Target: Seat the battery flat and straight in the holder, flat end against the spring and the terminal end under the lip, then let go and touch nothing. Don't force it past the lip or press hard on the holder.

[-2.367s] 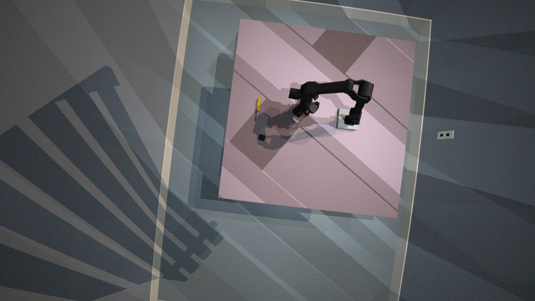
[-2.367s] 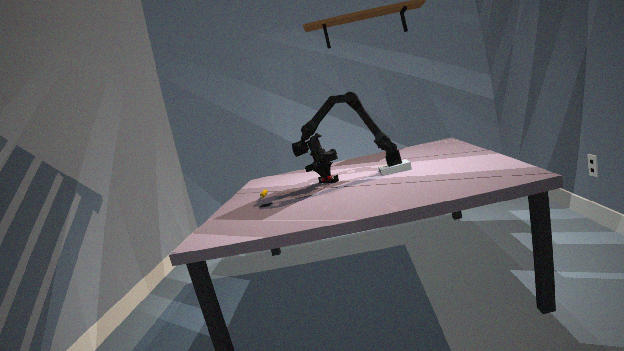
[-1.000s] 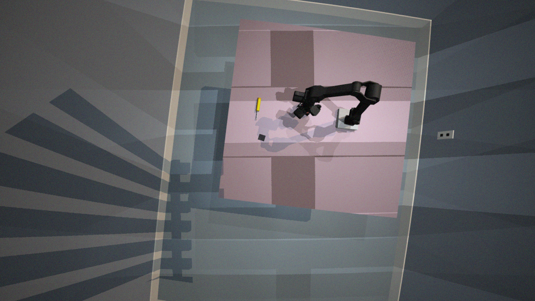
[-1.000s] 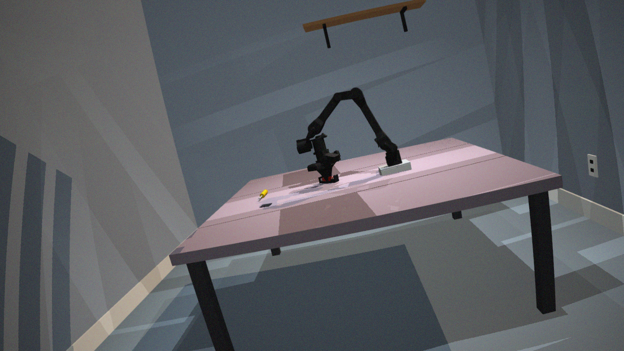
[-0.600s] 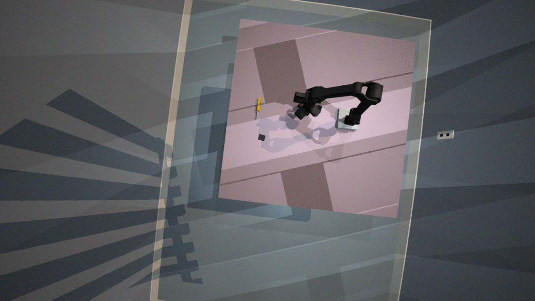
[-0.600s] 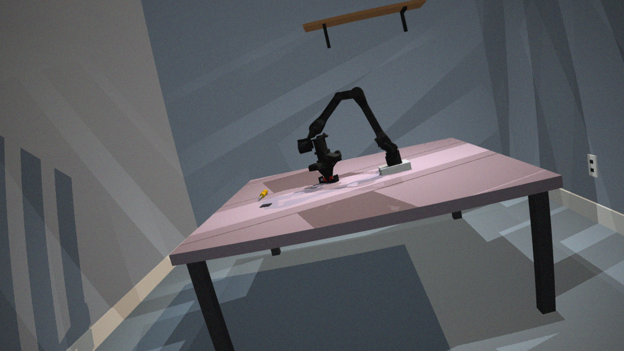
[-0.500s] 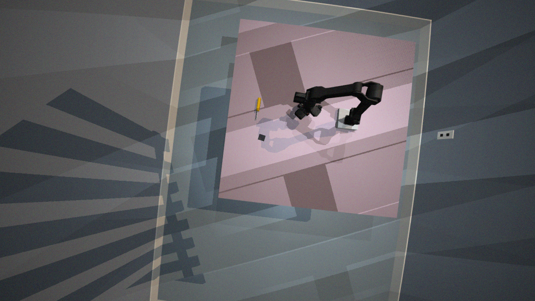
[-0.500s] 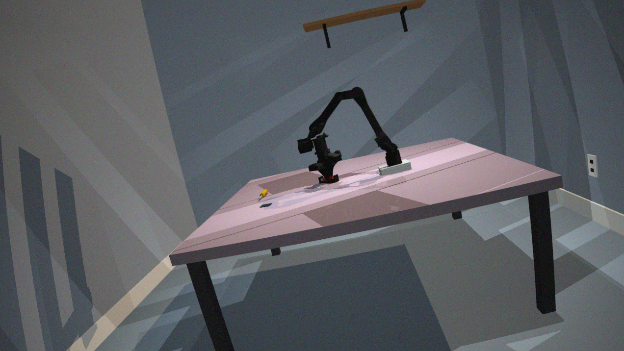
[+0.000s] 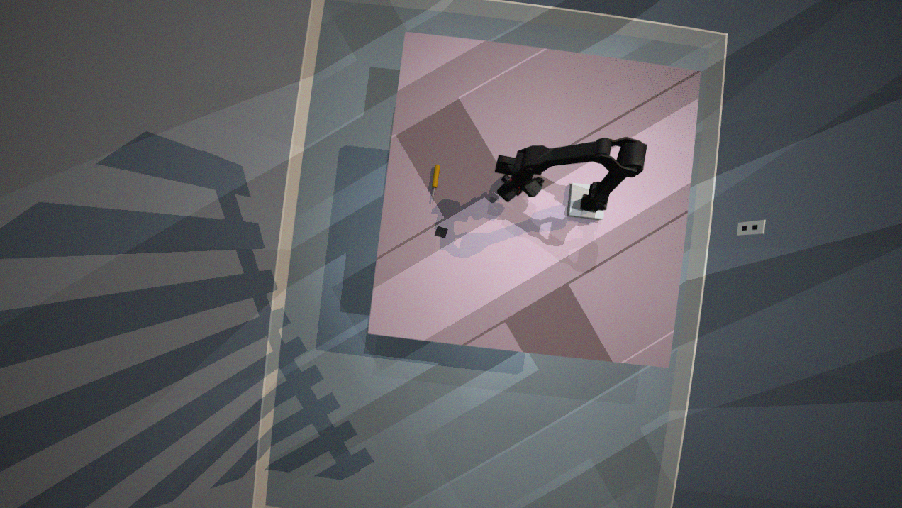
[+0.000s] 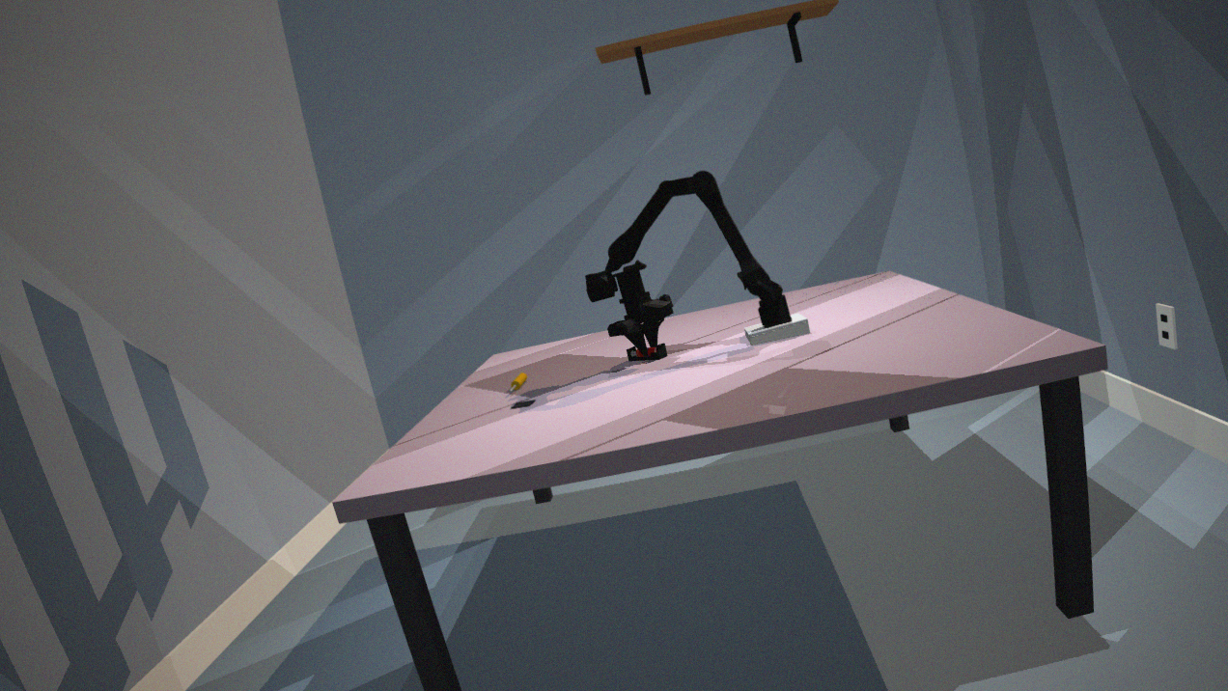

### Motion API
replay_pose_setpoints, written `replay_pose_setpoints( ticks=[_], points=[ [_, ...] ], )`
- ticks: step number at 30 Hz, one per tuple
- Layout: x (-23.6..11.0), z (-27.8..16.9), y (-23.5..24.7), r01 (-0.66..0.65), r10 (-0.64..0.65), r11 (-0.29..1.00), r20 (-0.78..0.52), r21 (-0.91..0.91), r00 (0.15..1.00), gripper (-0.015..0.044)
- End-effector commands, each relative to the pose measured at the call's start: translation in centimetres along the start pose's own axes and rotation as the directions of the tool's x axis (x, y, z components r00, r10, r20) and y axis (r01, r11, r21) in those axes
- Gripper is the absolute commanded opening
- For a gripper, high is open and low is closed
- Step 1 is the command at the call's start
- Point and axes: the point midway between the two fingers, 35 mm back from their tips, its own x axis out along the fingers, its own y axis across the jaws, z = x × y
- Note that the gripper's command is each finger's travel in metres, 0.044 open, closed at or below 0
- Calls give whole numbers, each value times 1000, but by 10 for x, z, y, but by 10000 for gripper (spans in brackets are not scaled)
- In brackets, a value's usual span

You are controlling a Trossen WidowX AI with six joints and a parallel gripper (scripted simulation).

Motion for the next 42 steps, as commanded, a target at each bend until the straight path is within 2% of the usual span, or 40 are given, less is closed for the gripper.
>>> replay_pose_setpoints(
  ticks=[1, 10, 12, 20, 21, 42],
  points=[
    [-11, -1, -1, 4, -4, 1000, -7, 2, 1000, 170],
    [-13, -1, 0, 4, -4, 1000, -7, 1, 1000, 170],
    [-16, -1, 0, 2, -2, 1000, -3, -1, 1000, 222],
    [-83, 3, 2, 4, -4, 1000, -7, 1, 1000, 432],
    [-84, 4, 2, 4, -4, 1000, -7, 1, 1000, 440],
    [-84, 4, 2, 4, -4, 1000, -7, 1, 1000, 440]
  ],
)
